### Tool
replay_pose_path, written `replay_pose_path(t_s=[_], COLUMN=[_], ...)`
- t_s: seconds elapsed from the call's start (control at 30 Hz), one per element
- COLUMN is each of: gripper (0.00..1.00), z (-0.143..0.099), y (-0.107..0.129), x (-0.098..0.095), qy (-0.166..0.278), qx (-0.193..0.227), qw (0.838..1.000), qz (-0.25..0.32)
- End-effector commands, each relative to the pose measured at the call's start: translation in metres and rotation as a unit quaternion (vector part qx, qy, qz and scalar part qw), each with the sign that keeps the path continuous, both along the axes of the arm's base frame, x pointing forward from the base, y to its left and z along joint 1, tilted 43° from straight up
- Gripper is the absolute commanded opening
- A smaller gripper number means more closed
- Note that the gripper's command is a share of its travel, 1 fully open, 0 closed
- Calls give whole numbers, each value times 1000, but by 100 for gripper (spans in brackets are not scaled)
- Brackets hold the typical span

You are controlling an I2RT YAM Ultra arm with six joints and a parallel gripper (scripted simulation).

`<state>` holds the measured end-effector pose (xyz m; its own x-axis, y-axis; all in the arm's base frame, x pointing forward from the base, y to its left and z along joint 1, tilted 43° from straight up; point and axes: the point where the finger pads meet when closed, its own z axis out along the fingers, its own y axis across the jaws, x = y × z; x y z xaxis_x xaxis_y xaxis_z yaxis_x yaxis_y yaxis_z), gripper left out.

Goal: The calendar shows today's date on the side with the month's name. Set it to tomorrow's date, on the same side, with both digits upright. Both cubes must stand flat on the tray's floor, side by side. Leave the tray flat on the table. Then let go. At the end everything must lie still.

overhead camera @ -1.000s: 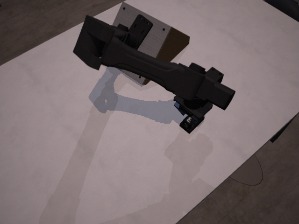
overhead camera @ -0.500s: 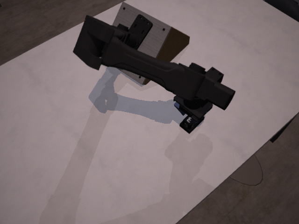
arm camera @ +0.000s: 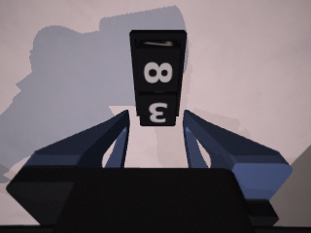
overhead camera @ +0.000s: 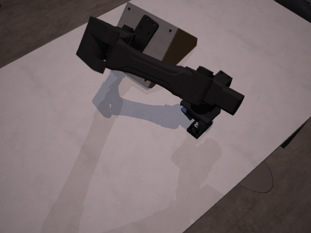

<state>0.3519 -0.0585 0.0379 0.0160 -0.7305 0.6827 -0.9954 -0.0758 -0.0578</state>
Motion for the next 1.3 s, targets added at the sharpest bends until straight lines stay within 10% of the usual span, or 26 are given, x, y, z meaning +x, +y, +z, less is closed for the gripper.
replay_pose_path(t_s=[0.0,1.27], gripper=[47,47], z=[0,-18], y=[2,-15], x=[3,5], qy=[-4,-4], qx=[1,1], qw=[1000,1000], qz=[6,6])
